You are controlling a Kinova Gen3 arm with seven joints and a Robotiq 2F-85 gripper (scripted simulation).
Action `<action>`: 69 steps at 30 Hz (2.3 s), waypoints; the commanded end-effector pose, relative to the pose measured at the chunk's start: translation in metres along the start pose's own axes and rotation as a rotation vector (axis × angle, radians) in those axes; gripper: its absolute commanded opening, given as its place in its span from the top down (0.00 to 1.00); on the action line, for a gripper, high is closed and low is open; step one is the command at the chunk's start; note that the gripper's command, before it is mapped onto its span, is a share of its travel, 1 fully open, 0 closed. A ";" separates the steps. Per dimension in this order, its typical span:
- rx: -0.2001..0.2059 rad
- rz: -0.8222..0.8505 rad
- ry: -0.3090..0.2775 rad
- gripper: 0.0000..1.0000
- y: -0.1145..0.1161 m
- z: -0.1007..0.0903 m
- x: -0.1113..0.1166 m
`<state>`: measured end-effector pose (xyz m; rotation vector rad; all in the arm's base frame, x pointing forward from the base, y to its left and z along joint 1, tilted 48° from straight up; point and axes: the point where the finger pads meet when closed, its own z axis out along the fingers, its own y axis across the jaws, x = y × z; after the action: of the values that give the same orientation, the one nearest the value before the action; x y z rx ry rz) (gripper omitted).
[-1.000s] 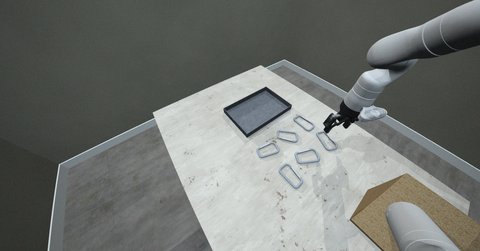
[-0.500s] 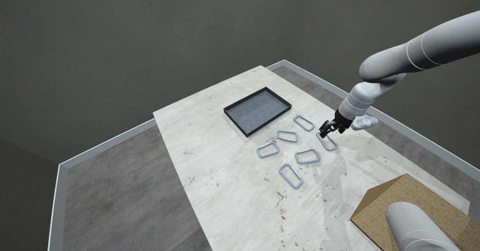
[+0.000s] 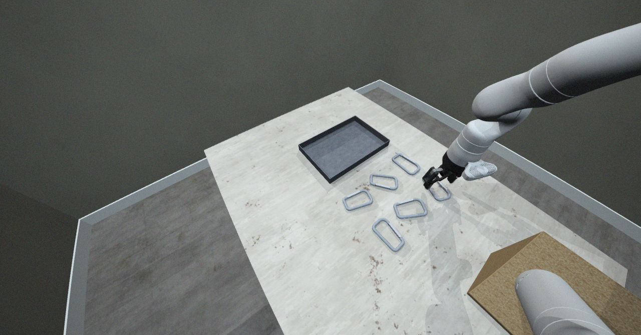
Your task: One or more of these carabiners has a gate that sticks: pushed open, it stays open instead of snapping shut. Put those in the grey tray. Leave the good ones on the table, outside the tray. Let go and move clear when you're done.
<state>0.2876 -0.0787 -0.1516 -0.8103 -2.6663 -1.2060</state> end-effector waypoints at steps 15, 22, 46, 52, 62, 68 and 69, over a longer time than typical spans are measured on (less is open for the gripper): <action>-0.004 -0.002 0.010 0.00 0.003 0.012 0.003; -0.004 -0.002 0.010 0.00 0.003 0.012 0.003; -0.004 -0.002 0.005 0.25 0.003 0.009 0.002; -0.004 -0.002 0.005 0.25 0.003 0.009 0.002; -0.004 -0.002 0.005 0.25 0.003 0.009 0.001; -0.004 -0.002 0.005 0.25 0.003 0.009 0.001; -0.004 -0.002 0.005 0.25 0.003 0.009 0.001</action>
<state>0.2888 -0.0691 -0.1557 -0.8033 -2.6610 -1.2131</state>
